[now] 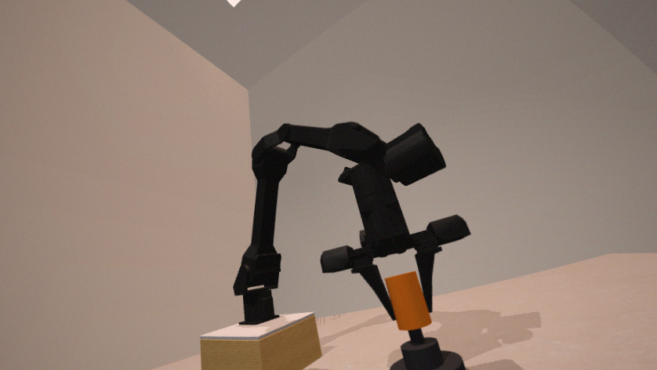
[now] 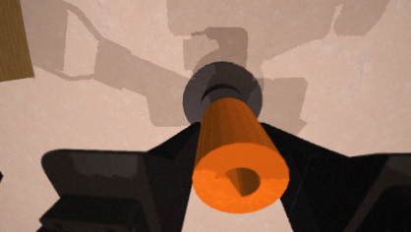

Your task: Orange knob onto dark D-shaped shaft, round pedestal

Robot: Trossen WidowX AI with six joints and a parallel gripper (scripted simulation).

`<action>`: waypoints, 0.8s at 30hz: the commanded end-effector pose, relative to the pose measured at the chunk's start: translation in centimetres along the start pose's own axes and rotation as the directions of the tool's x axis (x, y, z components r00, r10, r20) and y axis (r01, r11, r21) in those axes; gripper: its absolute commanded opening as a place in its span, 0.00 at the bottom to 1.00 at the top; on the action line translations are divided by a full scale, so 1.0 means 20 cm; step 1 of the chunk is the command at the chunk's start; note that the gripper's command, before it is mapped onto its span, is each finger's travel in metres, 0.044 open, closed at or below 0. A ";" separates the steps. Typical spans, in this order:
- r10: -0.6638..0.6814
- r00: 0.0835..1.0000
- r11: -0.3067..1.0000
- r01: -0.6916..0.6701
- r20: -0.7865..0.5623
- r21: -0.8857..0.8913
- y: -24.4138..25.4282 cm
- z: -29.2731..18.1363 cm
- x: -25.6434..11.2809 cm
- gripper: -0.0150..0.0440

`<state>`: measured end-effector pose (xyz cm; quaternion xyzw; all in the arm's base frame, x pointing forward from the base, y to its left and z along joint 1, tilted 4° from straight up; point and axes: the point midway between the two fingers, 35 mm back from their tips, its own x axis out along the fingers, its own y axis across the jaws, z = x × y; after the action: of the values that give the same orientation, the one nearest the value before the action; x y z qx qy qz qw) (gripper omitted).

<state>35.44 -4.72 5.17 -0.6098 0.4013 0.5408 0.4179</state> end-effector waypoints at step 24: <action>-0.003 1.000 0.977 0.002 -0.003 -0.214 0.02 0.01 -0.02 0.25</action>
<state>35.03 -4.69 4.95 -0.6337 0.3666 0.5676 0.3765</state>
